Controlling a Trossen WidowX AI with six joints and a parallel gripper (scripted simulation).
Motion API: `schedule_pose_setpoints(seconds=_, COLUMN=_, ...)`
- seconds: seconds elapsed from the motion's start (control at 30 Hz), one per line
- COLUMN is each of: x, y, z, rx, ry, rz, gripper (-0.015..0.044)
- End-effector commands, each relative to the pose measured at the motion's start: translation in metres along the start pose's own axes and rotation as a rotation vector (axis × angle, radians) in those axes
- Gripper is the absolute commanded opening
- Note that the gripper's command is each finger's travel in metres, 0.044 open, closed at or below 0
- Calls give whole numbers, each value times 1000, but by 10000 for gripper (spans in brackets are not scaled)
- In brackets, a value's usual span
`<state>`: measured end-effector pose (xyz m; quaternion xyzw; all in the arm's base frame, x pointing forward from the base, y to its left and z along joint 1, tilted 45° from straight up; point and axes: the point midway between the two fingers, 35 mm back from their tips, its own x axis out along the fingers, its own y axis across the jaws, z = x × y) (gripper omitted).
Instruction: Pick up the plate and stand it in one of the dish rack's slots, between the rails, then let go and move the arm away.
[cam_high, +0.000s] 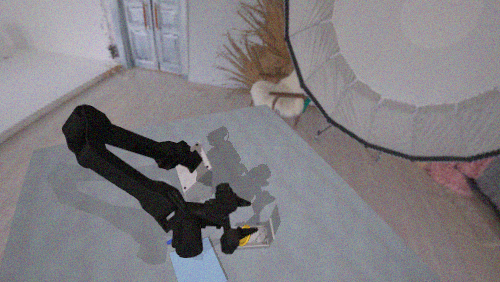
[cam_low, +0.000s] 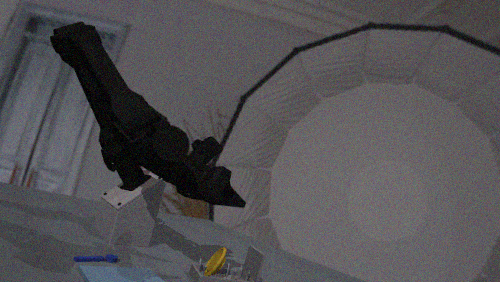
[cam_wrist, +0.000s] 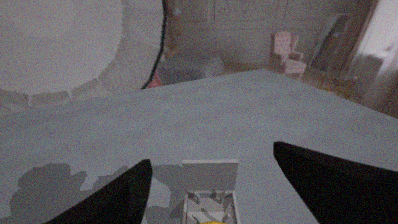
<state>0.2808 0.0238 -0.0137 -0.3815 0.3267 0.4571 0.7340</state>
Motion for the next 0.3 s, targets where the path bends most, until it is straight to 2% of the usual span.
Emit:
schedule_pose_setpoints(seconds=0.0, x=0, y=1, z=1, rx=97, ry=55, rz=33, gripper=400)
schedule_pose_setpoints(seconds=0.27, x=0, y=9, z=2, rx=312, ry=198, rz=101, gripper=400)
